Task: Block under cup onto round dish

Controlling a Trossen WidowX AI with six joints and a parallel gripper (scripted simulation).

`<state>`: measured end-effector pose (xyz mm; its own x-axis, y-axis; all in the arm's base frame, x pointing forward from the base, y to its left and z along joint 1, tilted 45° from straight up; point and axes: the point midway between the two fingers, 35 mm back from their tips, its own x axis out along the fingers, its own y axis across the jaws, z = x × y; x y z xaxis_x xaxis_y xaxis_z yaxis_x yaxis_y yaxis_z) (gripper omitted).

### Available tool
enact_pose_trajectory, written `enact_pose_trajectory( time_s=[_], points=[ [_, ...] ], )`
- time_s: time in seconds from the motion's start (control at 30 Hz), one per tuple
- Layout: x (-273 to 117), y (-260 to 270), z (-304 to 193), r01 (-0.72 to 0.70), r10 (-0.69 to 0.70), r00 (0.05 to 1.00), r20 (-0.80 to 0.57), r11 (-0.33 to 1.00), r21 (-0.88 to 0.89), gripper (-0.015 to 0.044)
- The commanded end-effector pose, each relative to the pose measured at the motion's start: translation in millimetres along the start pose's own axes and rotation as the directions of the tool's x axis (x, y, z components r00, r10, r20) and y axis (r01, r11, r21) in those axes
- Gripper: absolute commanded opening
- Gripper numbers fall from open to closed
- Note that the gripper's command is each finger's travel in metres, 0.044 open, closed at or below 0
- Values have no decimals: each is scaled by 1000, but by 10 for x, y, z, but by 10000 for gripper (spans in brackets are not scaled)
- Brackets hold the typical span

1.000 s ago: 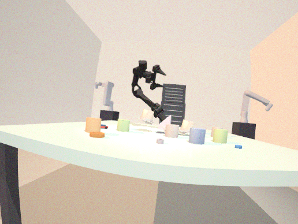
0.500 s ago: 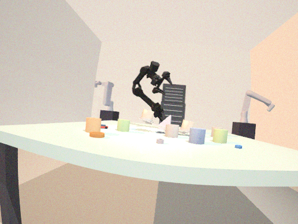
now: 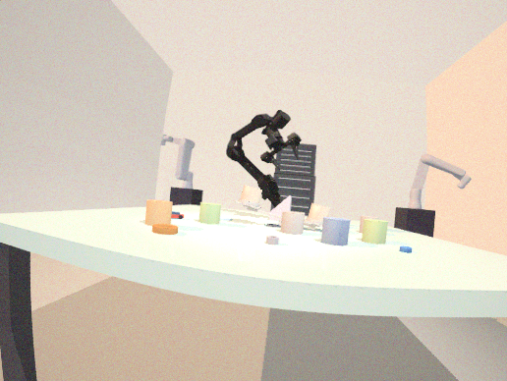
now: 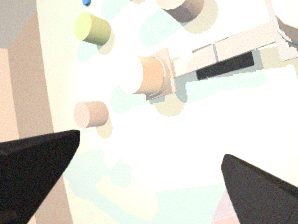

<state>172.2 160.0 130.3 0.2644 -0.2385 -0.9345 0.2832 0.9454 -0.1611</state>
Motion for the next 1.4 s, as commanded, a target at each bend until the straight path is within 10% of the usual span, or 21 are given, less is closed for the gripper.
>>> enact_pose_trajectory(
  time_s=[0.0,0.8,1.37],
  points=[
    [83,-46,-40,79,-71,994,84,992,-96,440],
    [170,-66,-110,462,-147,799,584,770,-439,440],
    [314,113,-53,535,-230,825,516,610,-585,440]
  ],
)
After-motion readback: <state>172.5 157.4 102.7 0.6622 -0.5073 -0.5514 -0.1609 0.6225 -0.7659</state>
